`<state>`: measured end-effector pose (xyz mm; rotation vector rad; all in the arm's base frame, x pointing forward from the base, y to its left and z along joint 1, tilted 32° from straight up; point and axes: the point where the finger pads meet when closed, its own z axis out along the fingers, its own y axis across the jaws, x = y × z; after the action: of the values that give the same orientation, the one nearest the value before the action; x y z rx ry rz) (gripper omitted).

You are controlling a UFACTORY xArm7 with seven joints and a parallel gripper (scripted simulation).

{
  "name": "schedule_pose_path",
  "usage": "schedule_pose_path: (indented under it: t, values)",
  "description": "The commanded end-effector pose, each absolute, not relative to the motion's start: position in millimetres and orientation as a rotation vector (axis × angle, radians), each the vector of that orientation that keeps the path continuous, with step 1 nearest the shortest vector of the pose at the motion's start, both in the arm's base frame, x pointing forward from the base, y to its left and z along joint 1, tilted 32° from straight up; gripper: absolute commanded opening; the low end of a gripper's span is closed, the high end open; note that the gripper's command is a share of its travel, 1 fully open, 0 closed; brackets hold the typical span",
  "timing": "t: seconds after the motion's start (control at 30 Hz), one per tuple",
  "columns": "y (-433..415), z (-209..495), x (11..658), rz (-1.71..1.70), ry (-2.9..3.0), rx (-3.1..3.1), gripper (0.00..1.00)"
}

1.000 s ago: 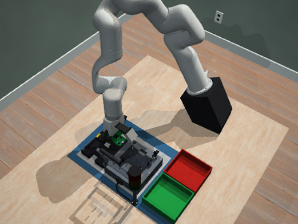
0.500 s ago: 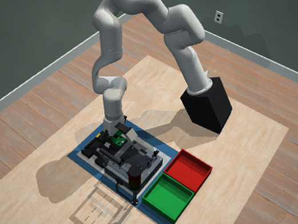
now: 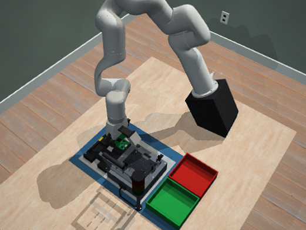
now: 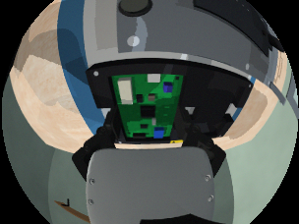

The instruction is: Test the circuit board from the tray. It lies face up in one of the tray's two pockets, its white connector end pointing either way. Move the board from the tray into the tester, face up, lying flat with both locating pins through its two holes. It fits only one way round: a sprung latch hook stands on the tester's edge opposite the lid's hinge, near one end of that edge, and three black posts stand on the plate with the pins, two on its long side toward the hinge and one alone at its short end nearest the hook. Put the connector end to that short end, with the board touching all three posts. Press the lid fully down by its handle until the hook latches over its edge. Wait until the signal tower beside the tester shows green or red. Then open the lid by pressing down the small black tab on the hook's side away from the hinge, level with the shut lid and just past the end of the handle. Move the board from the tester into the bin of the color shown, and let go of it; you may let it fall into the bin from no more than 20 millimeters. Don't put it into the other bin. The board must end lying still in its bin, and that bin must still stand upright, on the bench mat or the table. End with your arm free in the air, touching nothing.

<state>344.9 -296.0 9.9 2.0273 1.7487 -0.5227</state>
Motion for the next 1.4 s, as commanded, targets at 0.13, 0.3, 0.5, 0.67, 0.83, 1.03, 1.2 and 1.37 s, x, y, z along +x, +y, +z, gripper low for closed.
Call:
schedule_pose_path:
  t: [0.13, 0.3, 0.5, 0.67, 0.83, 1.03, 1.2, 1.37]
  values:
    - [-295.7, 10.5, 346.0, -0.520, 1.749, 2.026, 0.79]
    - [-295.7, 10.5, 346.0, -0.520, 1.749, 2.026, 0.79]
    - [-295.7, 10.5, 346.0, -0.520, 1.749, 2.026, 0.79]
    - [-295.7, 10.5, 346.0, -0.520, 1.749, 2.026, 0.79]
    - [-295.3, 11.0, 346.0, -0.520, 1.749, 2.026, 0.79]
    - [-292.9, 14.9, 346.1, -0.520, 1.749, 2.026, 0.79]
    - [-289.2, 20.8, 346.2, -0.520, 1.749, 2.026, 0.79]
    - [-286.7, 24.7, 346.2, -0.520, 1.749, 2.026, 0.79]
